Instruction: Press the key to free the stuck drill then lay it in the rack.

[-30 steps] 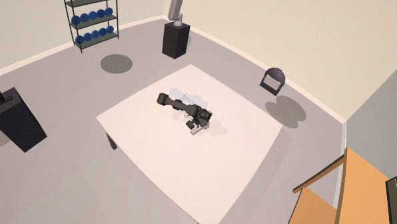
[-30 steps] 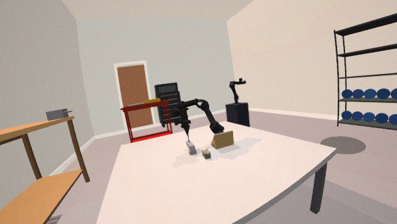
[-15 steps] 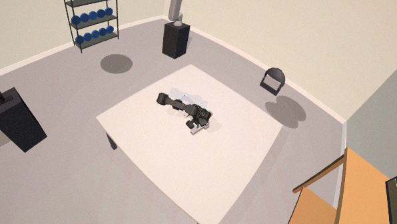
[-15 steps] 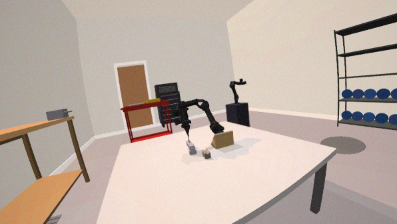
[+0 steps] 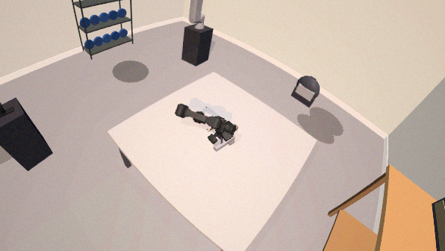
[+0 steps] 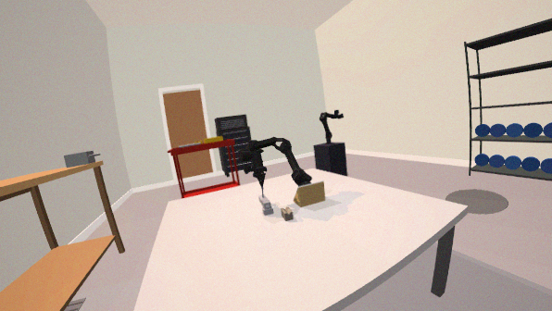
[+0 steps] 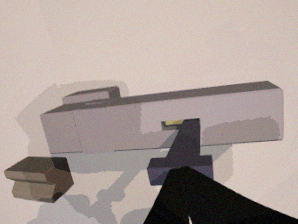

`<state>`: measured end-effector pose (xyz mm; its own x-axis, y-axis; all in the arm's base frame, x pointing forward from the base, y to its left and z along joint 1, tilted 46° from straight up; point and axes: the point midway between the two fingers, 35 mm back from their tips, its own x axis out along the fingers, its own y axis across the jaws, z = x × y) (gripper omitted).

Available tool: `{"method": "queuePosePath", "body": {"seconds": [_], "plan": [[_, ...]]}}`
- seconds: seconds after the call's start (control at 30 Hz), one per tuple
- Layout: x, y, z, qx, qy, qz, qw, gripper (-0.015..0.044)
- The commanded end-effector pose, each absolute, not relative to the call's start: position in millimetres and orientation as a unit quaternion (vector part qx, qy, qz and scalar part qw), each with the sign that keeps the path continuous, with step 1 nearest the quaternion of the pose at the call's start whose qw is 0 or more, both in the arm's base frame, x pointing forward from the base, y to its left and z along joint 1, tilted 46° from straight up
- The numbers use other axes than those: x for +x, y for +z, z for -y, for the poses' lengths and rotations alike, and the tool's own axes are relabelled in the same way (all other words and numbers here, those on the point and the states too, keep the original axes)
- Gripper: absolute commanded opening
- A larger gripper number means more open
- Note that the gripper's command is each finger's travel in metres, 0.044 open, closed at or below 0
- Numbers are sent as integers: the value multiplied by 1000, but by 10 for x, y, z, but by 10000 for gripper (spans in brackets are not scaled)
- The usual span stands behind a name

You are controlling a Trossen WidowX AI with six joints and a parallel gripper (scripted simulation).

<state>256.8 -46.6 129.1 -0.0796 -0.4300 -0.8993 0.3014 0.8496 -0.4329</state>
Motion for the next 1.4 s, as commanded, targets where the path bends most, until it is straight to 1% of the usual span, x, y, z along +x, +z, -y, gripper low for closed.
{"method": "queuePosePath", "body": {"seconds": [0.0, 0.93, 1.07, 1.23, 1.37], "plan": [[2529, 1258, 470, -47, -271, -689, 670, 0], [2556, 1142, 604, -47, -271, -689, 671, 0], [2618, 1265, 491, -47, -271, -689, 671, 105], [2722, 1570, 199, -47, -270, -690, 670, 236], [2731, 1616, 153, -47, -270, -690, 670, 341]]}}
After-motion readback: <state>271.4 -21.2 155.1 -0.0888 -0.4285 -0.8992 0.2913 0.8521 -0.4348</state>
